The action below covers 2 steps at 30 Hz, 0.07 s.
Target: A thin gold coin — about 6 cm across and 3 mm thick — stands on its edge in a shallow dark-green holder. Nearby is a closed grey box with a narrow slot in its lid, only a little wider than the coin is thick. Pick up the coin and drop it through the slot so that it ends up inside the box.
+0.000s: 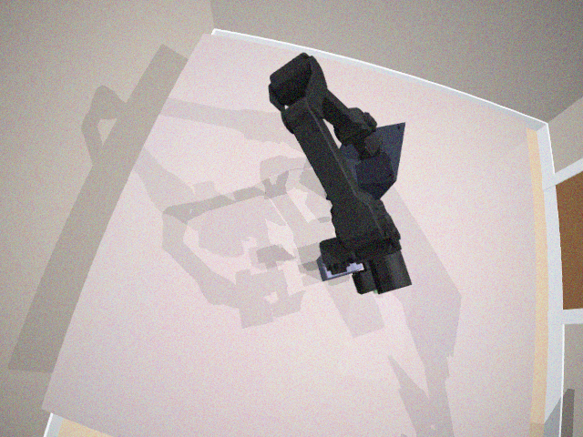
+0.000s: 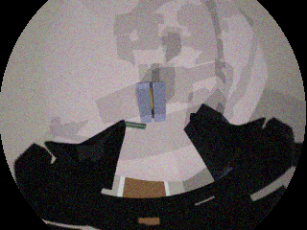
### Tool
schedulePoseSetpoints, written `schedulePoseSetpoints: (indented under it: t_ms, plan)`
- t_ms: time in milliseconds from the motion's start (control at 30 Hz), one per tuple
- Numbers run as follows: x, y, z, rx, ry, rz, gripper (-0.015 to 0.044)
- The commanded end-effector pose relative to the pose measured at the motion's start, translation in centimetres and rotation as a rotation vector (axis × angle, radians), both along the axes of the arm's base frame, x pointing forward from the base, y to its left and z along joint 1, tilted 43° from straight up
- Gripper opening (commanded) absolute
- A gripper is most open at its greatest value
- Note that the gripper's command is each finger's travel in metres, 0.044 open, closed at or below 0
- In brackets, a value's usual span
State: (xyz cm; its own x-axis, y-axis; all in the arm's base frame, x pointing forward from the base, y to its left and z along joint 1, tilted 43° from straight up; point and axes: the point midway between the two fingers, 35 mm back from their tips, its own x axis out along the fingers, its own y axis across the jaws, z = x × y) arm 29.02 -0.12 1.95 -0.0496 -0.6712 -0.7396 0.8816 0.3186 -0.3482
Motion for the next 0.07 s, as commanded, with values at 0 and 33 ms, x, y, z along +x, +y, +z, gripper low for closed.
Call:
schedulePoseSetpoints:
  t_ms: [0, 33]
  plan:
    - [-0.05, 0.07, 0.01, 0.004, 0.000, -0.005, 0.0440]
    - [-0.05, 0.07, 0.01, 0.004, 0.000, -0.005, 0.0440]
